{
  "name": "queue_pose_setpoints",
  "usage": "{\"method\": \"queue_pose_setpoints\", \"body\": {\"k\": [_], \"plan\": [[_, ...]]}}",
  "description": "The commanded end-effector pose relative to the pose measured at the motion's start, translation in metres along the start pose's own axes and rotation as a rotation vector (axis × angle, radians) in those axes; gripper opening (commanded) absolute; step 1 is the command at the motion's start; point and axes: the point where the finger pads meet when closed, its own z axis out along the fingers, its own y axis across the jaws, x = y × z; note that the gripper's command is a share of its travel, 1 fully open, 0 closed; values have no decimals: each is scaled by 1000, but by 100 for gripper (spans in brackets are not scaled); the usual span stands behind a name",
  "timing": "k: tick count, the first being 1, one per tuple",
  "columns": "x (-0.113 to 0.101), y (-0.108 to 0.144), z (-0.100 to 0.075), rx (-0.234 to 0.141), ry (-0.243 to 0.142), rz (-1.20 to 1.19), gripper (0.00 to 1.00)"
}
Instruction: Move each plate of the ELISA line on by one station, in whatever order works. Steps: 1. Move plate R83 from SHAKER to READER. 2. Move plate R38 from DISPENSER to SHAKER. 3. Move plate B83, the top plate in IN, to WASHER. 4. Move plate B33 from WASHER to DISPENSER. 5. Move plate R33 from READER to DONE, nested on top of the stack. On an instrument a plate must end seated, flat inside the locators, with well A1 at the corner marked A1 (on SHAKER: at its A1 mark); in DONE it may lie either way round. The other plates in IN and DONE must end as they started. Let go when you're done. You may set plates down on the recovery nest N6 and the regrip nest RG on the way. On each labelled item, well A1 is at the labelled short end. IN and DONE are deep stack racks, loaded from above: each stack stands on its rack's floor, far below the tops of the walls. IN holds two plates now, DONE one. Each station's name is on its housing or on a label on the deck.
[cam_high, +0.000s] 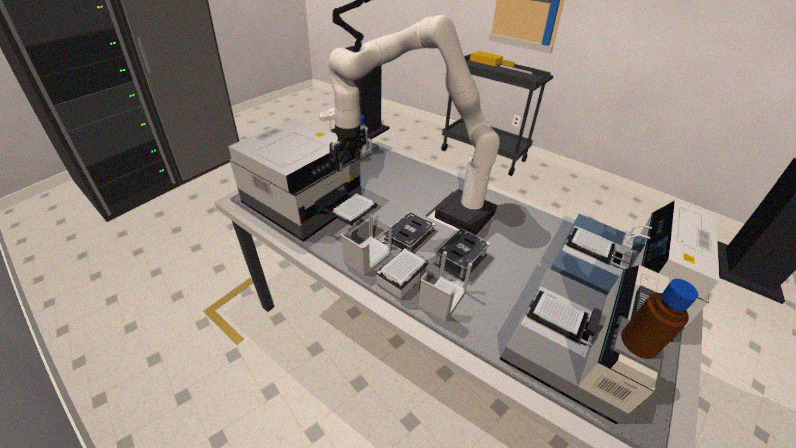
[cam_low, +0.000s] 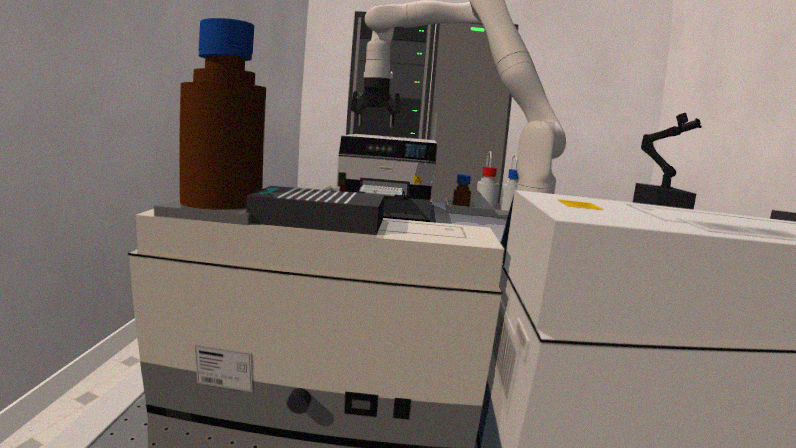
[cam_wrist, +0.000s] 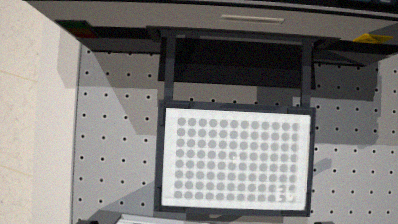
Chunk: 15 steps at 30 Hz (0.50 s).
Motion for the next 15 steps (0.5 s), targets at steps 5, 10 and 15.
{"method": "queue_pose_setpoints", "body": {"k": [5,10,15], "plan": [[-14,9,1,19,-14,-50,100],[-28,15,6,42,-56,-157,100],[-43,22,10,41,-56,-141,100]]}}
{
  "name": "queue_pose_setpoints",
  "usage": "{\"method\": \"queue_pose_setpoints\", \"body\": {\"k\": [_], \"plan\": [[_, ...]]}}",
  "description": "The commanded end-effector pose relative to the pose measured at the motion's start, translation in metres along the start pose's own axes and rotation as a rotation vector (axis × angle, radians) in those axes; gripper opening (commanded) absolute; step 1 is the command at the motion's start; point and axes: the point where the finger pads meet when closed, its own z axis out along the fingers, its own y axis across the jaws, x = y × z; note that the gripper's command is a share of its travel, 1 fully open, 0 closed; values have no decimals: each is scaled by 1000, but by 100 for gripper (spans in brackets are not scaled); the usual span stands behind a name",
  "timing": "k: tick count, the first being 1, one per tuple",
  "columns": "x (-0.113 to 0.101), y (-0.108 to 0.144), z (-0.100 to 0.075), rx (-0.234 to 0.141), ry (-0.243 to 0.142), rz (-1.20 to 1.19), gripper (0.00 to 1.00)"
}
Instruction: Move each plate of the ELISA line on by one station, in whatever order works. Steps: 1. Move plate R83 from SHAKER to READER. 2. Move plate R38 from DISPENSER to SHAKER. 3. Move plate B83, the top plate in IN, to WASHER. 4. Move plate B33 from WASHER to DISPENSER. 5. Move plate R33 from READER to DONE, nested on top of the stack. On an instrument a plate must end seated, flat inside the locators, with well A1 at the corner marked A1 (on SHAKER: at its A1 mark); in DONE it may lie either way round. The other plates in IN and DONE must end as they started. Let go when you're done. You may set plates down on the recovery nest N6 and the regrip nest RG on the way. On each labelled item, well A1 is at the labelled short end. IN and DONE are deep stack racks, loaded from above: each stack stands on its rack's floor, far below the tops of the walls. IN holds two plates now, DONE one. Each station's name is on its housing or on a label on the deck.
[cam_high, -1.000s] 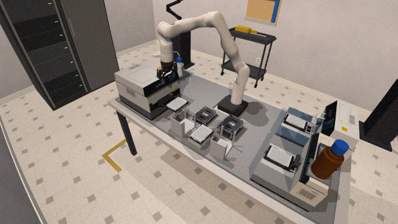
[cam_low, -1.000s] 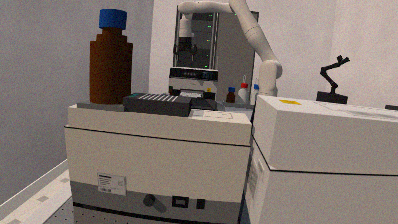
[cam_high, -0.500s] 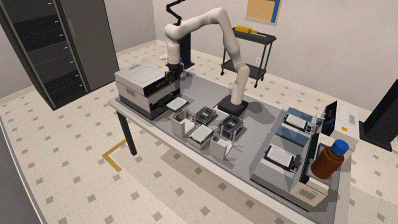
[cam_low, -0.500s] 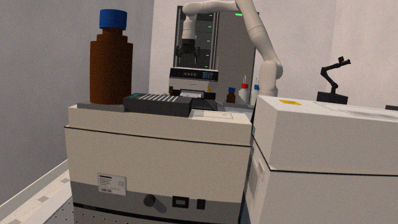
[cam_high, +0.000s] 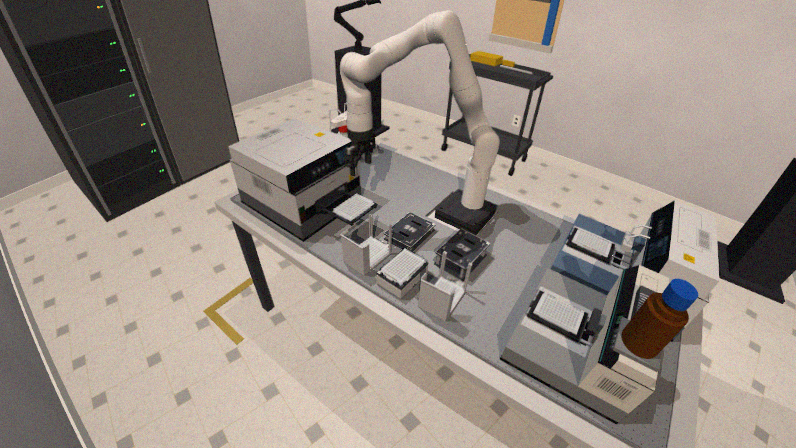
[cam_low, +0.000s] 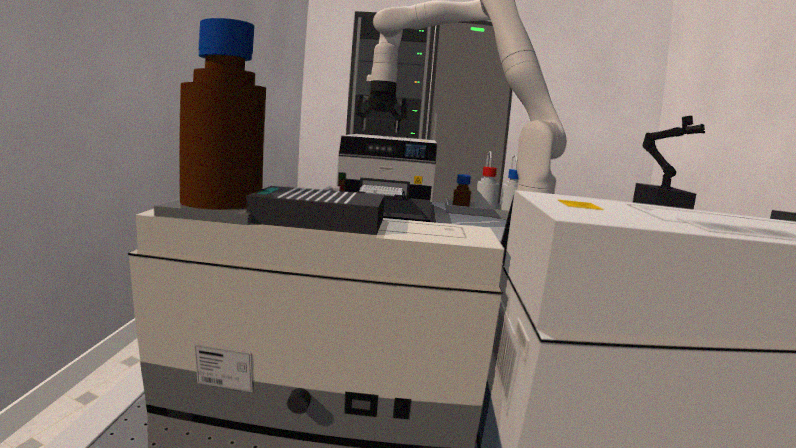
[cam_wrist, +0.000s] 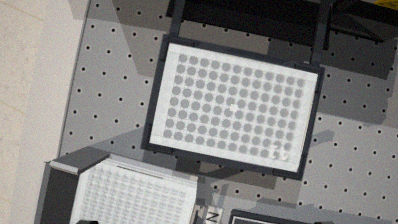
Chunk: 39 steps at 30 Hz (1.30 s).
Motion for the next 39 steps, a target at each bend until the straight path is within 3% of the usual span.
{"method": "queue_pose_setpoints", "body": {"k": [1,39], "plan": [[-10,4,0,8,4,11,100],[-108,30,35,6,8,3,100]]}}
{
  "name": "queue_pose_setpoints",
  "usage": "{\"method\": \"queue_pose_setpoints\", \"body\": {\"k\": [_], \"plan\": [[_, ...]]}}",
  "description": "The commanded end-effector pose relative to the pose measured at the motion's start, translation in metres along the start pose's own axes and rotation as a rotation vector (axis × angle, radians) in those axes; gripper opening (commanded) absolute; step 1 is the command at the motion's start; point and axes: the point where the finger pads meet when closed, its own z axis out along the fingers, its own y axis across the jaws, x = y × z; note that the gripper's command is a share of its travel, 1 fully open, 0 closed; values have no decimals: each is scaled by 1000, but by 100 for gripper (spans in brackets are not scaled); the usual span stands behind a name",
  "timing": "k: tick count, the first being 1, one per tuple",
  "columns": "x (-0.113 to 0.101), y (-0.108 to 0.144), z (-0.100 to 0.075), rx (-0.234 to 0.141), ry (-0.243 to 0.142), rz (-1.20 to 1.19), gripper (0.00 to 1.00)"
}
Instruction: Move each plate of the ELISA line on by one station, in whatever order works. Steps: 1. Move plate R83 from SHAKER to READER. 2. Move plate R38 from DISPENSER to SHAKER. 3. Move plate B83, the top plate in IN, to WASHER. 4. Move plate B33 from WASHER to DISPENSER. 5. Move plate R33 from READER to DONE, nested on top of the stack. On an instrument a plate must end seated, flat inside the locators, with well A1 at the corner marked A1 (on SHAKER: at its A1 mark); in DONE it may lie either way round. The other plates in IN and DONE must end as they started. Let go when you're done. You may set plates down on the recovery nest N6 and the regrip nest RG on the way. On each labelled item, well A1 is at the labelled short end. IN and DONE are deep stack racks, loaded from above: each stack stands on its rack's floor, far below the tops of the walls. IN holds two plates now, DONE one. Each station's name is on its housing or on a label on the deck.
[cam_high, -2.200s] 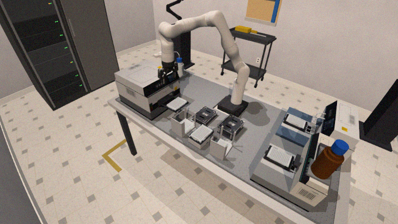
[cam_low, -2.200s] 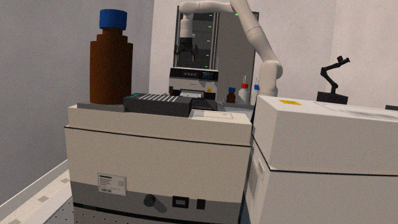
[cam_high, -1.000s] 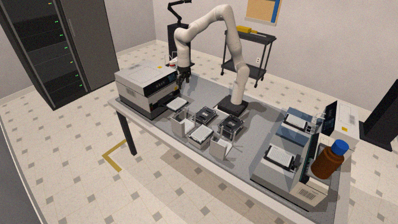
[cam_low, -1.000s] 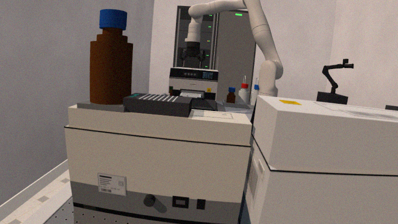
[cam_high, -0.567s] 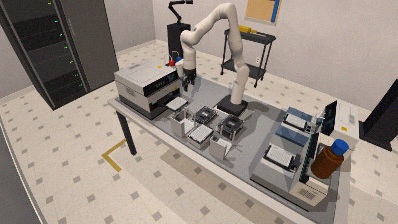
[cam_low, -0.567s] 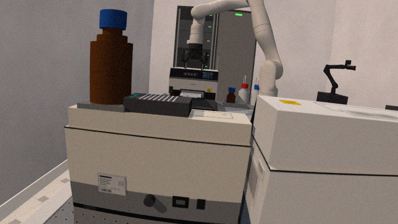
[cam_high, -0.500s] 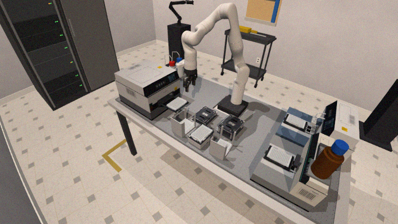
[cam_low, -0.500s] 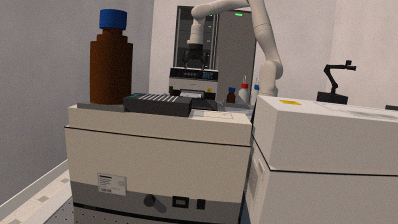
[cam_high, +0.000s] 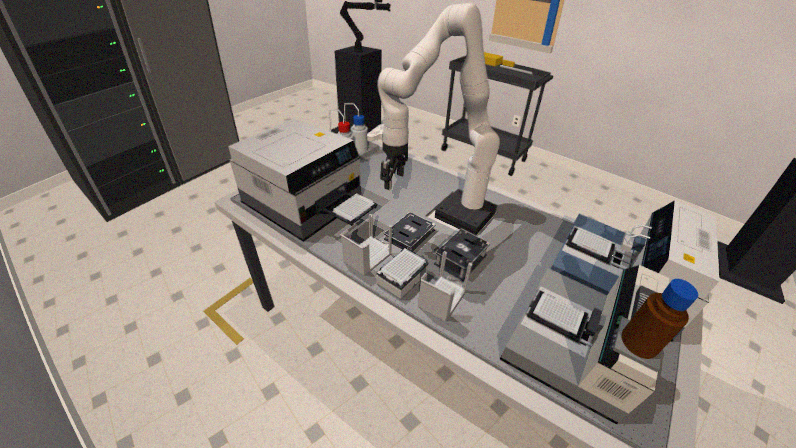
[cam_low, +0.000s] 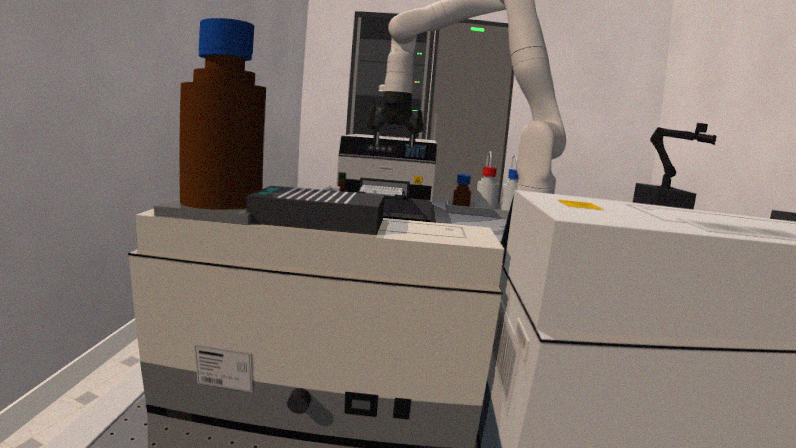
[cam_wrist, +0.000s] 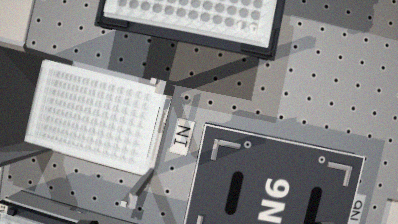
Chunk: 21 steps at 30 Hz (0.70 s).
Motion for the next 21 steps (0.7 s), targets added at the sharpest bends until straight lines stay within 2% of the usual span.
{"method": "queue_pose_setpoints", "body": {"k": [1,21], "plan": [[-10,0,1,7,5,2,100],[-66,15,20,7,3,3,100]]}}
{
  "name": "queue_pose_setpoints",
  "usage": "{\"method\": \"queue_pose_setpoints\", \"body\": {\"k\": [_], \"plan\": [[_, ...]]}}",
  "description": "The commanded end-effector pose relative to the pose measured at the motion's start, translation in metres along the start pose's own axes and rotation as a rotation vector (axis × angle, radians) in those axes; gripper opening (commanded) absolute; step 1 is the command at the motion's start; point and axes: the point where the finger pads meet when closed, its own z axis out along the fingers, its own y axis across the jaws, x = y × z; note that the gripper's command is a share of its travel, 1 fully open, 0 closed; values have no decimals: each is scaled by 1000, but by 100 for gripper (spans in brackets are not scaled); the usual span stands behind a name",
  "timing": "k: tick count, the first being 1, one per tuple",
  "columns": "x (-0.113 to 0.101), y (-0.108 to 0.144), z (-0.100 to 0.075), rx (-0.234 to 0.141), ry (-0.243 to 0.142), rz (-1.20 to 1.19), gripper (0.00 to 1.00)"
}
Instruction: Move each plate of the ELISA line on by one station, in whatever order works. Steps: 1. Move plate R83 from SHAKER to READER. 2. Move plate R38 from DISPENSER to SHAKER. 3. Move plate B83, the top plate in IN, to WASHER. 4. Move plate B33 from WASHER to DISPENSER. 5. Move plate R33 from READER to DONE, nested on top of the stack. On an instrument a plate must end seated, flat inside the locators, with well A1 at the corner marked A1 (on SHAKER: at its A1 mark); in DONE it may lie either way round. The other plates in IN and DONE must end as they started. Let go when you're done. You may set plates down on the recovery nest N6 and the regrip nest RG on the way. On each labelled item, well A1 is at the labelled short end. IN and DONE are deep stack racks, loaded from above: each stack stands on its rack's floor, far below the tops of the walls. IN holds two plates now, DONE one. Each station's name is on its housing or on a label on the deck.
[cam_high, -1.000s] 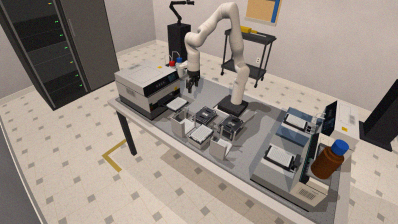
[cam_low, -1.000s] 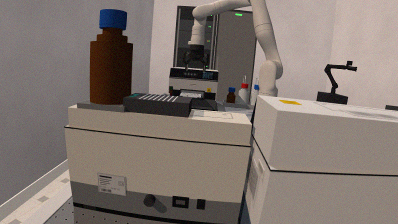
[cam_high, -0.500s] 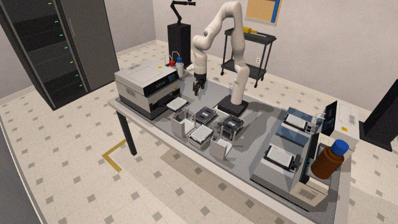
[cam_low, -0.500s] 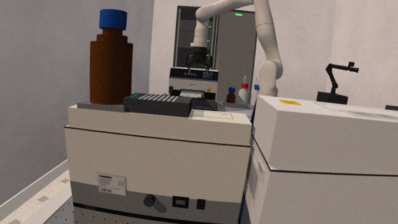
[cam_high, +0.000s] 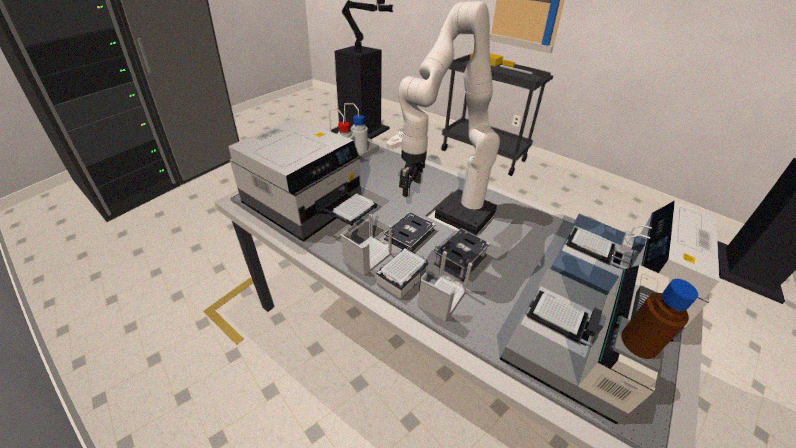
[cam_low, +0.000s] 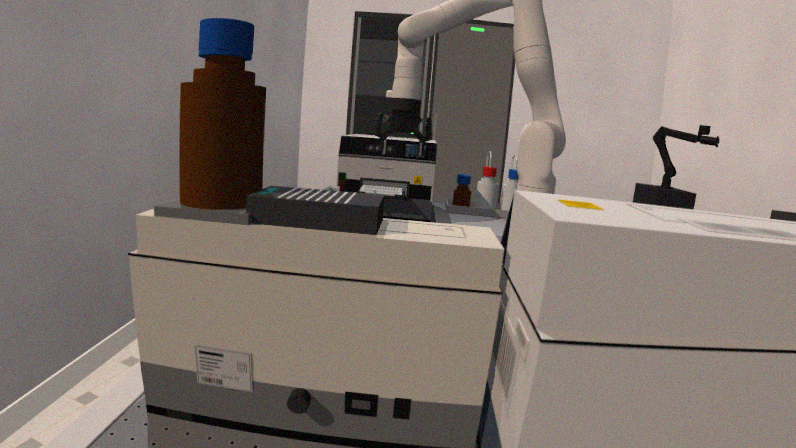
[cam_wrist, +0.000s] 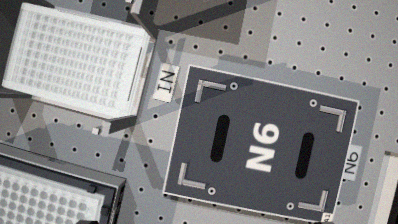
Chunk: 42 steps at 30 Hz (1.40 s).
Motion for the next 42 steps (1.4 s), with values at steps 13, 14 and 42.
{"method": "queue_pose_setpoints", "body": {"k": [13,14,42], "plan": [[-43,10,13,5,5,-1,100],[-46,11,14,5,4,0,100],[-88,23,29,4,0,90,100]]}}
